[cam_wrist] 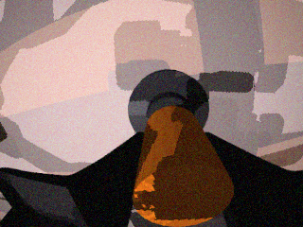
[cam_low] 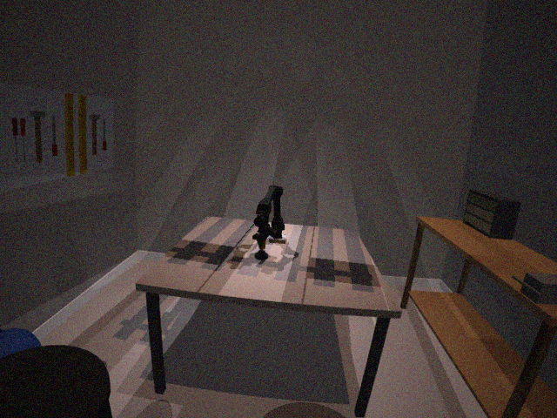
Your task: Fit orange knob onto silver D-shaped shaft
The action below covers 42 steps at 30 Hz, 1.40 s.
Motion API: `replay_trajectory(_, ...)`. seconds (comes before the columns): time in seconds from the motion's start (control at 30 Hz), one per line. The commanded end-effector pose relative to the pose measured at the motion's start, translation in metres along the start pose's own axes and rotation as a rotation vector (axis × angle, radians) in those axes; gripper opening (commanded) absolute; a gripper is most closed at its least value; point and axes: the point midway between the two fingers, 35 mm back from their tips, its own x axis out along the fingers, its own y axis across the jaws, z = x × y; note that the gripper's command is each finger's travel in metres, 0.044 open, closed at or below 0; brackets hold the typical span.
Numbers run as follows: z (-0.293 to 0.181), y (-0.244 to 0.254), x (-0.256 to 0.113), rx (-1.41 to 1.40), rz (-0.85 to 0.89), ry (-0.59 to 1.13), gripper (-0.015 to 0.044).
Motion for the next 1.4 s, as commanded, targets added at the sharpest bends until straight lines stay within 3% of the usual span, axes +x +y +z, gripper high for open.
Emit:
replay_trajectory(0.0,-0.0004,-0.0004,0.0006,0.006,-0.002,0.002,0.0000)
replay_trajectory(0.5,-0.0007,-0.0005,-0.0046,0.015,-0.002,0.002,0.0000)
replay_trajectory(0.73,-0.0003,-0.0012,-0.0028,0.215,-0.002,0.002,0.0000)
replay_trajectory(1.37,-0.0006,-0.0007,0.0010,0.215,-0.002,0.002,0.0000)
